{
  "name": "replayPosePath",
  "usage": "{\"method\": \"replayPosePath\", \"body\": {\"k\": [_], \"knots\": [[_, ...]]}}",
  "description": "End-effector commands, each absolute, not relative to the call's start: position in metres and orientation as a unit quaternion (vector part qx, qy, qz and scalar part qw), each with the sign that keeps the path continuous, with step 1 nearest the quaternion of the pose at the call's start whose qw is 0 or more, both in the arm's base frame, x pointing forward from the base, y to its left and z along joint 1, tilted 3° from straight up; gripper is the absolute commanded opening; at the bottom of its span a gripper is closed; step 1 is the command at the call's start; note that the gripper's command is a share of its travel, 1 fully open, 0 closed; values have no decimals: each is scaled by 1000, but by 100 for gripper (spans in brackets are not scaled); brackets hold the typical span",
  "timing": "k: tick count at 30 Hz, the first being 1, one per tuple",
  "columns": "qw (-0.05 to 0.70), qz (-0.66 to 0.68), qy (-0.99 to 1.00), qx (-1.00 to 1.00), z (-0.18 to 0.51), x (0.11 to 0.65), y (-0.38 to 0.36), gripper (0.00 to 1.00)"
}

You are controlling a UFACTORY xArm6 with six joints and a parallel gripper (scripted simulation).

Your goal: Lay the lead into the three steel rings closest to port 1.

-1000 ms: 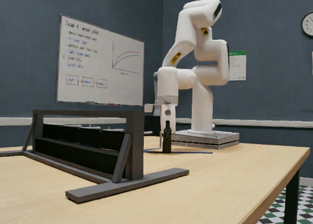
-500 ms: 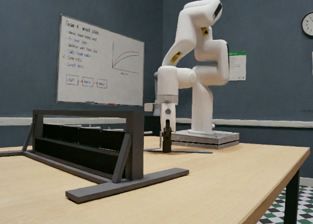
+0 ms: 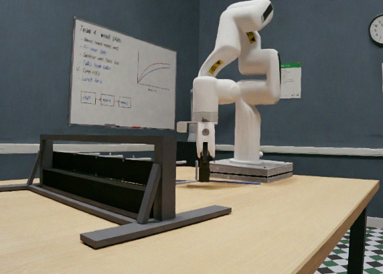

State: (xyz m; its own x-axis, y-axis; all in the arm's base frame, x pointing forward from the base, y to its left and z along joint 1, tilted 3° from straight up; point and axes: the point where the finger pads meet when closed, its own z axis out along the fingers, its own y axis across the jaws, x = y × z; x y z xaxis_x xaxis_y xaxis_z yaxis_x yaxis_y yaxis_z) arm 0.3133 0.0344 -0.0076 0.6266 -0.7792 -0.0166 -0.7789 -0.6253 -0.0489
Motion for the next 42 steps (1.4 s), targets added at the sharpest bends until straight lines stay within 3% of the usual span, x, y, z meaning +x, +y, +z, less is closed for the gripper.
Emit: {"method": "replayPosePath", "body": {"k": [1,37,42], "knots": [[26,-4,432,-901,0,314,34,0],[26,-4,433,-901,18,315,34,0],[27,-3,466,-884,32,343,46,0]]}}
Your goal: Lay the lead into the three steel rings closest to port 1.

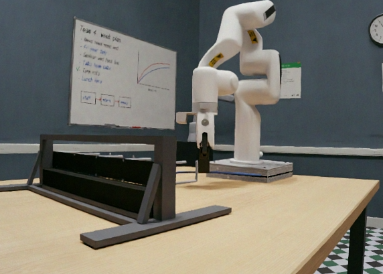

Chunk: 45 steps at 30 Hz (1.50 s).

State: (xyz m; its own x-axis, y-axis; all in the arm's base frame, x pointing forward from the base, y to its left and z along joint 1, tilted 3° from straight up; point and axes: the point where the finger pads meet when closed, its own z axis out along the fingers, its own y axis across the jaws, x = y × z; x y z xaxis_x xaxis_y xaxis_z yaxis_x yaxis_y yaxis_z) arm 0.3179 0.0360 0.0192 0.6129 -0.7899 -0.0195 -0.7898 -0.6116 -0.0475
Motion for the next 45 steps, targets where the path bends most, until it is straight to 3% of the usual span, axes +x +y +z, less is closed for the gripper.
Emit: {"method": "replayPosePath", "body": {"k": [1,40,45], "knots": [[26,-3,480,-877,38,354,51,0],[26,5,715,-698,153,574,146,0],[26,5,725,-688,158,583,151,0]]}}
